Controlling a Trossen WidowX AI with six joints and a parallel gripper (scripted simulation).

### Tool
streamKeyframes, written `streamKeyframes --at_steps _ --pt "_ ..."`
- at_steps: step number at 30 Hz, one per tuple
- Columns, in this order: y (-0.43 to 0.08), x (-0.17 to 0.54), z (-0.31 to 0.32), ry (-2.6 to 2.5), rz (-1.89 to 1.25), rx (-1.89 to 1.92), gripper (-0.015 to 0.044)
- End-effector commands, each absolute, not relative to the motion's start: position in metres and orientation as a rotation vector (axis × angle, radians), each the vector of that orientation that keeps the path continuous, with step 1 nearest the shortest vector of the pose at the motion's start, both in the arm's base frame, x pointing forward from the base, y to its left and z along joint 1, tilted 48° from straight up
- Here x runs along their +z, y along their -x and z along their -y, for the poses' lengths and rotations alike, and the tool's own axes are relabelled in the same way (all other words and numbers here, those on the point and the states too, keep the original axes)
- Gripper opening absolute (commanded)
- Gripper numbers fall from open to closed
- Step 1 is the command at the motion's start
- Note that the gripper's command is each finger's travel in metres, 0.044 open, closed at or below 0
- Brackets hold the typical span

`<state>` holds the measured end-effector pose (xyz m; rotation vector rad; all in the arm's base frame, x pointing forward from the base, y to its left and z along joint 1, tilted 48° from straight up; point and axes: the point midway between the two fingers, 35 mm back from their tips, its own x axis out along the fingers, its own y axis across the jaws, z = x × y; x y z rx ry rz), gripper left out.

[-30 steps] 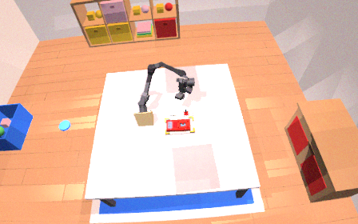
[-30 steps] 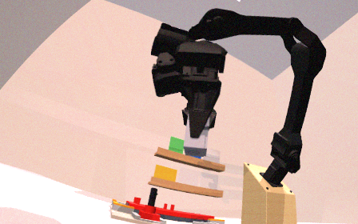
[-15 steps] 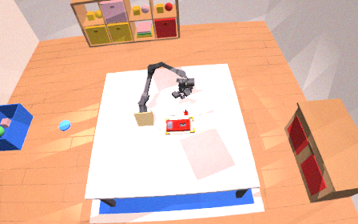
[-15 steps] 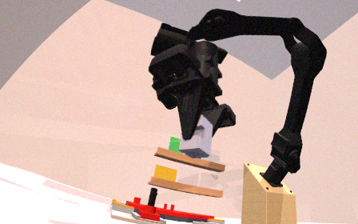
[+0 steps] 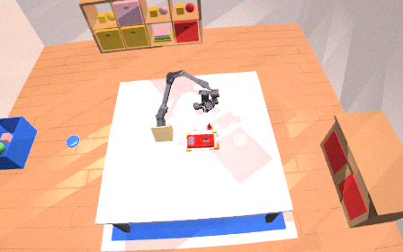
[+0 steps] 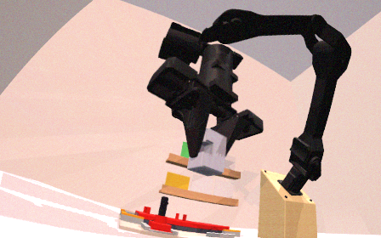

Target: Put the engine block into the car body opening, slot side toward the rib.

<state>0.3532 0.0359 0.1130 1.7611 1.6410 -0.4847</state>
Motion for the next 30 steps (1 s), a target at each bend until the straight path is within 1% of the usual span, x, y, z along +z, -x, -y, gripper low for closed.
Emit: streamKeyframes --at_steps 1,30 --pt "-0.354 0.108 -0.043 -1.777 -1.644 -0.496 0.0000" --pt "-0.361 0.071 -0.084 -1.779 -1.645 -0.494 0.0000"
